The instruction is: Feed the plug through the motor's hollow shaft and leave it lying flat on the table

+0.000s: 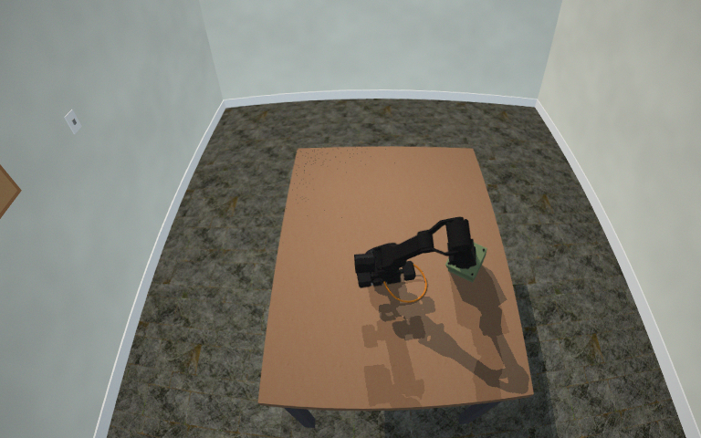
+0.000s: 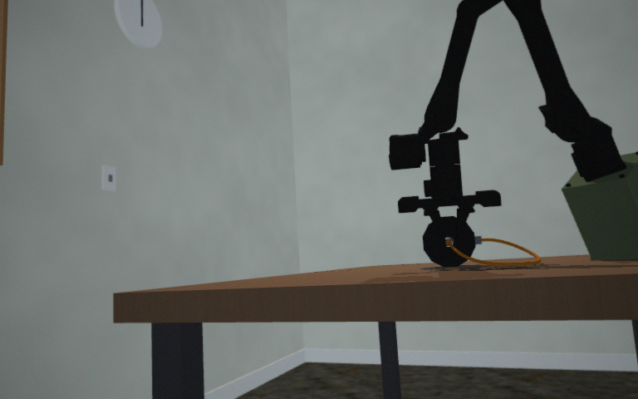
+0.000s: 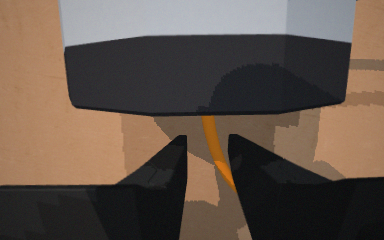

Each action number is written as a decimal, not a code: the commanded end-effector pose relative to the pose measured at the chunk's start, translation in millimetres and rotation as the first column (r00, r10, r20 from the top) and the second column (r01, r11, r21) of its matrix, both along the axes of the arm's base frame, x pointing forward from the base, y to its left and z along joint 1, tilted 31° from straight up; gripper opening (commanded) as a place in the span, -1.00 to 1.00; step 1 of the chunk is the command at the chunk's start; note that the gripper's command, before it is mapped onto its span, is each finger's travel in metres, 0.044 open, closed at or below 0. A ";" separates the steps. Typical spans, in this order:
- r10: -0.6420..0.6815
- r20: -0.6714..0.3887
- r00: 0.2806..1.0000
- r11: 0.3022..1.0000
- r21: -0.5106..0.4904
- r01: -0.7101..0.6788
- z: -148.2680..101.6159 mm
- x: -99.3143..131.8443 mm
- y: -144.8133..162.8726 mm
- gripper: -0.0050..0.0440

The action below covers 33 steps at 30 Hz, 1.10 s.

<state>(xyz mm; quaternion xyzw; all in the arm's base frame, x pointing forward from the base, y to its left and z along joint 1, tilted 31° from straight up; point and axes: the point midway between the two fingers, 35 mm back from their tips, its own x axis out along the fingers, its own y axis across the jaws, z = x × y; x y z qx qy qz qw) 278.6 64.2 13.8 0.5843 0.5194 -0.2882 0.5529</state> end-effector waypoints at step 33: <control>0.000 -0.001 1.000 1.000 -0.001 0.000 -6.0 2.5 -2.7 -0.80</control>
